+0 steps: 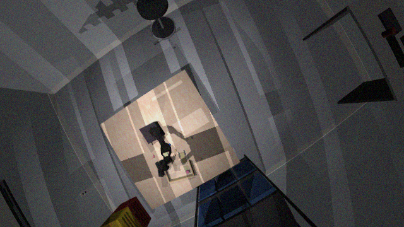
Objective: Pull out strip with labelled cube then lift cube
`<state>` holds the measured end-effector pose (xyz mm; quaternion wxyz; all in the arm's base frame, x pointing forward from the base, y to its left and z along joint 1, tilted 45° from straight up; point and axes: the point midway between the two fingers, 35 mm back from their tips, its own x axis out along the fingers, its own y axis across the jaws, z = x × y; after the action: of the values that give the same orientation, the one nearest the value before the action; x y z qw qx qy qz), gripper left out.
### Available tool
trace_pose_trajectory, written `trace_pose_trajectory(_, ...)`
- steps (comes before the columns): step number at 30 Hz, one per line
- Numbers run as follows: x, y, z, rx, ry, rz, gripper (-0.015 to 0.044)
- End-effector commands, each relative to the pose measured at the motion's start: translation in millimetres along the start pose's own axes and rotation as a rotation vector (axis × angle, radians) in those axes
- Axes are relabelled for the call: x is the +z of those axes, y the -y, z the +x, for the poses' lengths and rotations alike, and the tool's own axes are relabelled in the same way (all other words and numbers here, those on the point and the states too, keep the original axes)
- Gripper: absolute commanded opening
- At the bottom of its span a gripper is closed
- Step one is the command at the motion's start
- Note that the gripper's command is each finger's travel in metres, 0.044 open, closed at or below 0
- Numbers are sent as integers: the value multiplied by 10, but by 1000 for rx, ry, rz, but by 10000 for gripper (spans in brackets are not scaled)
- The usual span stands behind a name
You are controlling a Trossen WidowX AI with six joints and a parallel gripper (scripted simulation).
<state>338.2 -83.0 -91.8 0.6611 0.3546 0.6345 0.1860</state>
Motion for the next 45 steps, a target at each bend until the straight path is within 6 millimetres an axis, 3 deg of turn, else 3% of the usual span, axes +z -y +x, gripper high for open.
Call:
trace_pose_trajectory(1, -64, -5, -52, -4, 2, -5, 0)
trace_pose_trajectory(17, -524, -67, -46, -4, 1, -4, 0)
trace_pose_trajectory(20, -527, -66, -93, -4, 1, -4, 0)
trace_pose_trajectory(25, -528, -66, -397, -6, 1, -3, 0)
trace_pose_trajectory(45, -529, -66, -409, -5, 1, -3, 0)
